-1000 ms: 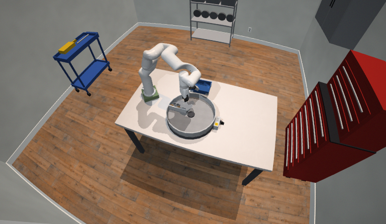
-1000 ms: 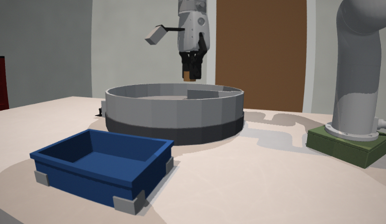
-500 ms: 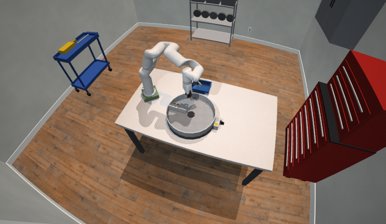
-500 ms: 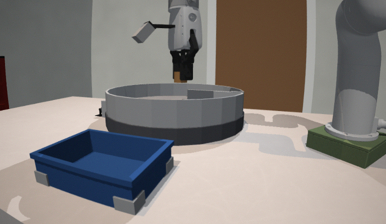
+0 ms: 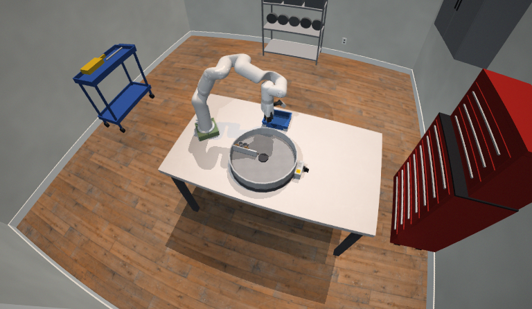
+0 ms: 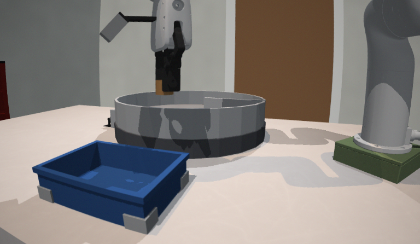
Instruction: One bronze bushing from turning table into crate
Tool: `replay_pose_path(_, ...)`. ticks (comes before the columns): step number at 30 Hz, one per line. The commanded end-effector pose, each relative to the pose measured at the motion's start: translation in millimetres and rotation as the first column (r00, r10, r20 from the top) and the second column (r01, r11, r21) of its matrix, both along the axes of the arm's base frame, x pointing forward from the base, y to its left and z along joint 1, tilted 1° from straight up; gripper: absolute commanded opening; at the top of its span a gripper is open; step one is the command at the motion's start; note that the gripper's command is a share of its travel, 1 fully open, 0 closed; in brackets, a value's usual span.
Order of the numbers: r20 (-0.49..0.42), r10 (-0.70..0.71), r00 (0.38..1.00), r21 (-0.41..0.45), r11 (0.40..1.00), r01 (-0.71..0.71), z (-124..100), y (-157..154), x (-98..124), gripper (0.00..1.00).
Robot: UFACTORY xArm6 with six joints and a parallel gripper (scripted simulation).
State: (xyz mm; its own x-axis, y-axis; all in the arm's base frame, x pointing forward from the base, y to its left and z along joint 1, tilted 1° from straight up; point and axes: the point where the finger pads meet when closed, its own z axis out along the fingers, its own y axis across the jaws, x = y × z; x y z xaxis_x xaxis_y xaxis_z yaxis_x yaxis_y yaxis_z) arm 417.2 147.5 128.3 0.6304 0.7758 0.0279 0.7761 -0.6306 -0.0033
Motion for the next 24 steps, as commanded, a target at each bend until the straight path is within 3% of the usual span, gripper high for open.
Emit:
replay_pose_path(1, -0.001, -0.002, 1.000, -0.006, 1.000, 0.002, 2, 42, 6, 0.00)
replay_pose_path(9, -0.001, -0.002, 1.000, -0.006, 1.000, 0.002, 3, 103, 10, 0.00)
replay_pose_path(24, -0.001, -0.002, 1.000, -0.006, 1.000, 0.002, 4, 131, 11, 0.00)
